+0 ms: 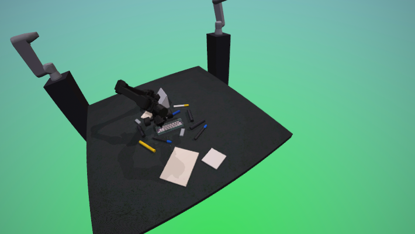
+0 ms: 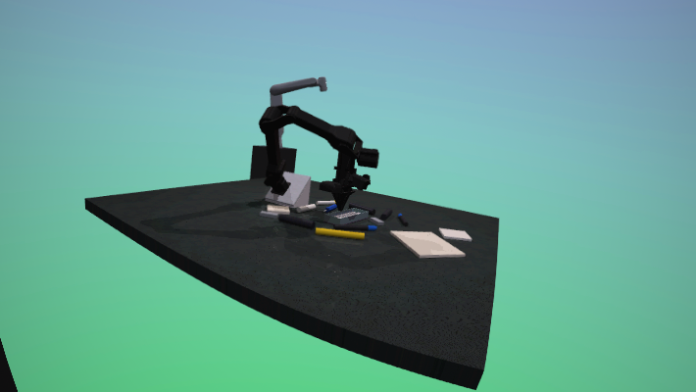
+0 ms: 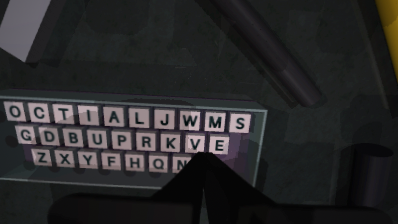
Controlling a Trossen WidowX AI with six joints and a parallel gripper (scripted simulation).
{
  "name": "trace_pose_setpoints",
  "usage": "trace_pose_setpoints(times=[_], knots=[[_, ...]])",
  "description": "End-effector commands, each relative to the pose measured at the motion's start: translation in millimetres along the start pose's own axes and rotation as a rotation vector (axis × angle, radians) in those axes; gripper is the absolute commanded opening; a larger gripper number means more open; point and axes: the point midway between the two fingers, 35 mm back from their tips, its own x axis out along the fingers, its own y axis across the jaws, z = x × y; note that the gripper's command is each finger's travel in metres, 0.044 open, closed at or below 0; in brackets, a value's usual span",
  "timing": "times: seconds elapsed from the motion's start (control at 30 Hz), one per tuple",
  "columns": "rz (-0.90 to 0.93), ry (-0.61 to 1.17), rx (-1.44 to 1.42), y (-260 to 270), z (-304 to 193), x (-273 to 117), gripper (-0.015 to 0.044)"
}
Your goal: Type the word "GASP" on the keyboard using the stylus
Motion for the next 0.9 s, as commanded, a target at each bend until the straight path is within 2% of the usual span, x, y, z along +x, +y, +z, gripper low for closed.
trace_pose_setpoints(times=[0.0, 0.23, 0.4, 0.73, 0.87], knots=[[-0.001, -0.001, -0.015, -7, -2, -1, 0.0], [-0.001, -0.001, -0.015, -5, -4, -1, 0.0], [0.0, 0.0, -0.016, 18, -31, -1, 0.0], [0.0, 0.0, -0.016, 21, -31, -1, 0.0], [0.004, 0.0, -0.016, 69, -30, -1, 0.0]])
